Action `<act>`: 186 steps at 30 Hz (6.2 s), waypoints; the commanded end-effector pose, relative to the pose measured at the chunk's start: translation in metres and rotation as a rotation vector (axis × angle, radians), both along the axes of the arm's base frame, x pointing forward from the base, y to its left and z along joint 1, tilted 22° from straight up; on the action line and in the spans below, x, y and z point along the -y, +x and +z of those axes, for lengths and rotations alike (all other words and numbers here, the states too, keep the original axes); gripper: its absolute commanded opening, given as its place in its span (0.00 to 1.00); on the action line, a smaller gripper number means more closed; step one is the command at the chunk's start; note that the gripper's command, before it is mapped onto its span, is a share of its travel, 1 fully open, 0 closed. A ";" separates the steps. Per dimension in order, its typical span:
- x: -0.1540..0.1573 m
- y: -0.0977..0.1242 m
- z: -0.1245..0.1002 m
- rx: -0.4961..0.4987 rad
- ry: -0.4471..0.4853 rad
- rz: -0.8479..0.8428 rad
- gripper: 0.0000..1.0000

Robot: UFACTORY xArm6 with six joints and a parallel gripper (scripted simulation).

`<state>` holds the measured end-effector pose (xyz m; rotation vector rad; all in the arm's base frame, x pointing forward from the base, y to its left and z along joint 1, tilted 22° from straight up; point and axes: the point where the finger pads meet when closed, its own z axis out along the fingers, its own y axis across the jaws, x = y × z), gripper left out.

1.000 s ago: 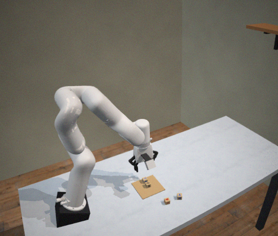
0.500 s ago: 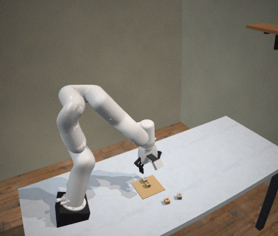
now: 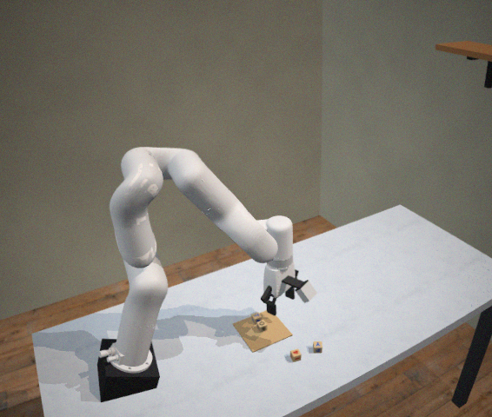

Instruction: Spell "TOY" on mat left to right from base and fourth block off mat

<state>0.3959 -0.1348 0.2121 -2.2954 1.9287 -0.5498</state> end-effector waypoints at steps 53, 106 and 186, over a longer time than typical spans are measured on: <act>0.134 0.019 0.015 -0.077 -0.194 0.612 0.63; 0.140 0.031 -0.015 -0.078 -0.194 0.615 0.63; 0.144 0.039 -0.032 -0.078 -0.194 0.615 0.63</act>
